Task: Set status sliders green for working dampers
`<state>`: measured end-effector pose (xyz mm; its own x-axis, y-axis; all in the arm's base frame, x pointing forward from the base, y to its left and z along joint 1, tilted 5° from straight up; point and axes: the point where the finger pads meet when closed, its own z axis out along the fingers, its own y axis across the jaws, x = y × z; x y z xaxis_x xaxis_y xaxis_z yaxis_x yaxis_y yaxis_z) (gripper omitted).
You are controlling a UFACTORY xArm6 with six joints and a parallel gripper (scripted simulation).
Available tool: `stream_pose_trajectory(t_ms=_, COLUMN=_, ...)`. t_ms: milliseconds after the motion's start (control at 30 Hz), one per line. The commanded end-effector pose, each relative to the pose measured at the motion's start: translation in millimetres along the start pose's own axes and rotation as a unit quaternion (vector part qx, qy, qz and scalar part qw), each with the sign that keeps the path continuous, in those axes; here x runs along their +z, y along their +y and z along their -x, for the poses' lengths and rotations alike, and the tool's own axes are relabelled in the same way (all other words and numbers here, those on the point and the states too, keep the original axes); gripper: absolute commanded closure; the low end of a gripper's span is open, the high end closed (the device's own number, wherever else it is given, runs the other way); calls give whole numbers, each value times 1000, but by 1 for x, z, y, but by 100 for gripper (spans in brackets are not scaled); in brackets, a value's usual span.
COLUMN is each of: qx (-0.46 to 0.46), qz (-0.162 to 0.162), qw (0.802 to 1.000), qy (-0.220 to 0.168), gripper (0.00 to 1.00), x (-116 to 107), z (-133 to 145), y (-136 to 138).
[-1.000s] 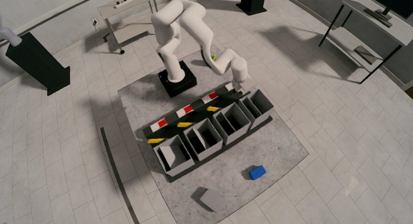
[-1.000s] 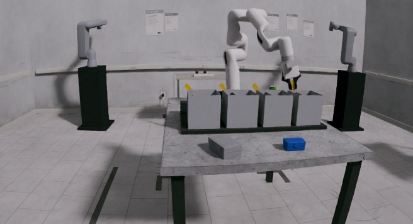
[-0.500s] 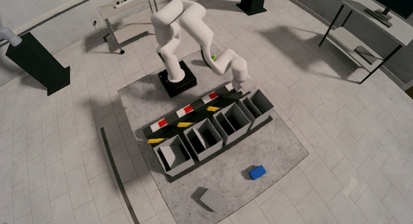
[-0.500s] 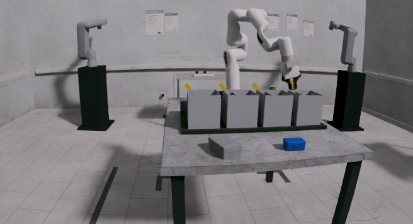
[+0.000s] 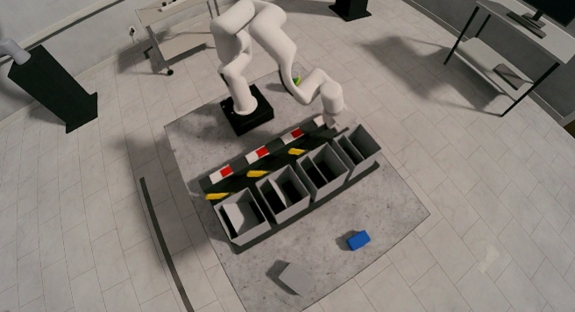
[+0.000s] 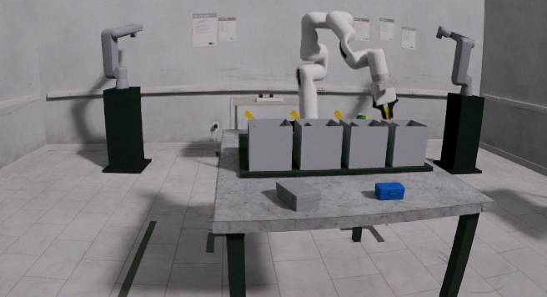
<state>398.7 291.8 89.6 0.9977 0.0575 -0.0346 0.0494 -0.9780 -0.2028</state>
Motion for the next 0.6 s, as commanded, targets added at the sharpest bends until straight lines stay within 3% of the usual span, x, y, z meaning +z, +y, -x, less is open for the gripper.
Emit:
stream_pose_trajectory(t_ms=0, qx=0, qz=-8, qw=1000, qy=2, gripper=81, x=-2, z=-1, y=0)
stream_pose_trajectory(t_ms=567, qx=-1, qz=-55, qw=998, qy=2, gripper=81, x=-1, z=-1, y=10)
